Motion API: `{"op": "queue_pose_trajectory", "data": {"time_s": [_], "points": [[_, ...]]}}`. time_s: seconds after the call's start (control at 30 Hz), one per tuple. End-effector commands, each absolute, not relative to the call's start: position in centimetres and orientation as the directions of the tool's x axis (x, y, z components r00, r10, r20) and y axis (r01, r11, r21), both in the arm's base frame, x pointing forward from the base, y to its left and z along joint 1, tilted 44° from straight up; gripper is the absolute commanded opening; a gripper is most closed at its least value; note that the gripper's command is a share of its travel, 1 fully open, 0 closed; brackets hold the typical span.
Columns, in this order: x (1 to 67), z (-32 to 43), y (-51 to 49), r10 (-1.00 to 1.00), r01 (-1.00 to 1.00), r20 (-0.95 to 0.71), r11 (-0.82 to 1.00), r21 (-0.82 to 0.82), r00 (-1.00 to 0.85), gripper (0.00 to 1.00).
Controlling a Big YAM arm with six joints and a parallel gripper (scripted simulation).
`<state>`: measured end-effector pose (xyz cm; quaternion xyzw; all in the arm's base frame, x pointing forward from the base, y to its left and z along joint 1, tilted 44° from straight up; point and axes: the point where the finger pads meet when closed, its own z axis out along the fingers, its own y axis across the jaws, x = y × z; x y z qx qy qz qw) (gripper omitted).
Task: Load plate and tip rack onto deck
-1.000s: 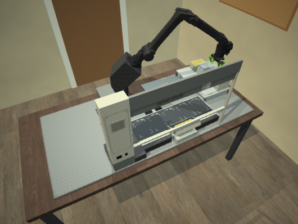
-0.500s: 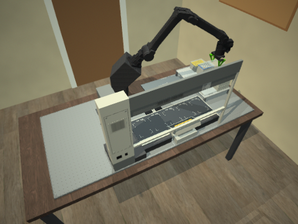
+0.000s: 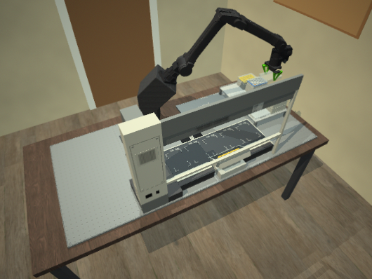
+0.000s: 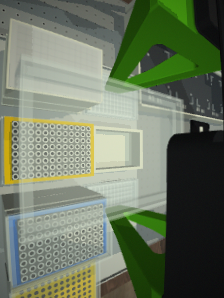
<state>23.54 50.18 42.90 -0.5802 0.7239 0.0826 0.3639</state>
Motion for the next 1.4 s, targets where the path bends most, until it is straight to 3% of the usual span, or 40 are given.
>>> {"op": "queue_pose_trajectory", "data": {"time_s": [0.0, 0.07, 0.8, 0.87, 1.37], "points": [[22.2, 48.7, 49.3, -0.72, -0.894, -0.693, 0.335, -0.298, -0.038, 0.0], [22.9, 46.5, 50.5, -0.748, -0.897, -0.662, 0.327, -0.299, -0.052, 0.0], [20.8, 50.9, 47.2, -0.719, -0.894, -0.694, 0.335, -0.297, -0.039, 0.0], [21.6, 48.5, 47.9, -0.746, -0.895, -0.664, 0.326, -0.303, -0.048, 0.0], [26.0, 50.1, 46.8, -0.751, -0.892, -0.659, 0.327, -0.312, -0.045, 0.0]]}}
